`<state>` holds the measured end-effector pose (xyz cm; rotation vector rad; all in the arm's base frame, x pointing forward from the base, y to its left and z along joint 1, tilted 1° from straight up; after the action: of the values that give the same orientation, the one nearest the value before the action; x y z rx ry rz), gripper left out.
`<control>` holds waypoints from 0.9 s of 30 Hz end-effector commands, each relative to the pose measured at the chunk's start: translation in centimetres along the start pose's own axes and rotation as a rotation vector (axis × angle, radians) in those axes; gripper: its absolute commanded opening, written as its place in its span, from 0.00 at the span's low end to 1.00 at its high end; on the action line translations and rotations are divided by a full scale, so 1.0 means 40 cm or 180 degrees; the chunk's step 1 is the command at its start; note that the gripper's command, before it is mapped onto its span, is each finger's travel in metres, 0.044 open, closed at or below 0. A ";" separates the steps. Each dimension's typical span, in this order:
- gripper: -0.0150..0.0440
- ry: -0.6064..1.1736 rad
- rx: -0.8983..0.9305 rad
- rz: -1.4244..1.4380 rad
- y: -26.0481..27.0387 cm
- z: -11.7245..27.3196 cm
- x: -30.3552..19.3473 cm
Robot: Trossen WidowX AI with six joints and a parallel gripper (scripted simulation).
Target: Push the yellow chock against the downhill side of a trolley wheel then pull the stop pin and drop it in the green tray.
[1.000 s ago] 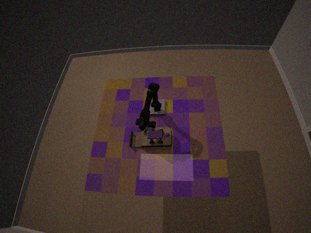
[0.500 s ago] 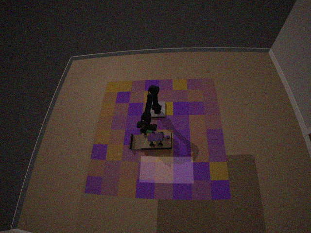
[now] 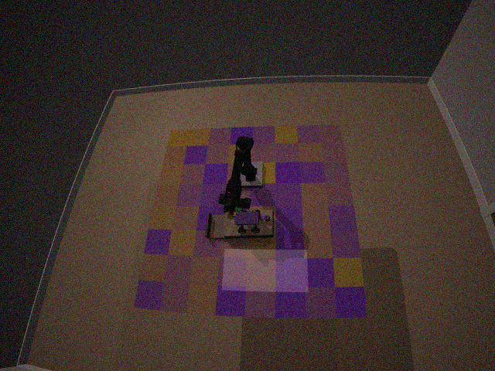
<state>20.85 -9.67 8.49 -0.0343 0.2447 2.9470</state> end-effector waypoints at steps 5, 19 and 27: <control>0.58 -0.0016 0.0009 -0.0019 -0.003 -0.009 0.005; 0.83 -0.0006 0.0000 0.0001 -0.002 -0.003 0.003; 0.88 -0.0016 0.0009 -0.0019 0.007 0.062 0.009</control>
<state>20.47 -9.44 10.03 -0.0137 0.2392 2.9497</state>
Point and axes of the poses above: the point midway between the two fingers, 35 mm back from their tips, its own z axis back along the fingers, its own y axis across the jaws, x = y × z, the point moved 4 cm from there along z, back along the fingers, and after that the axes turned 1 degree about z, right-handed, at the moved point
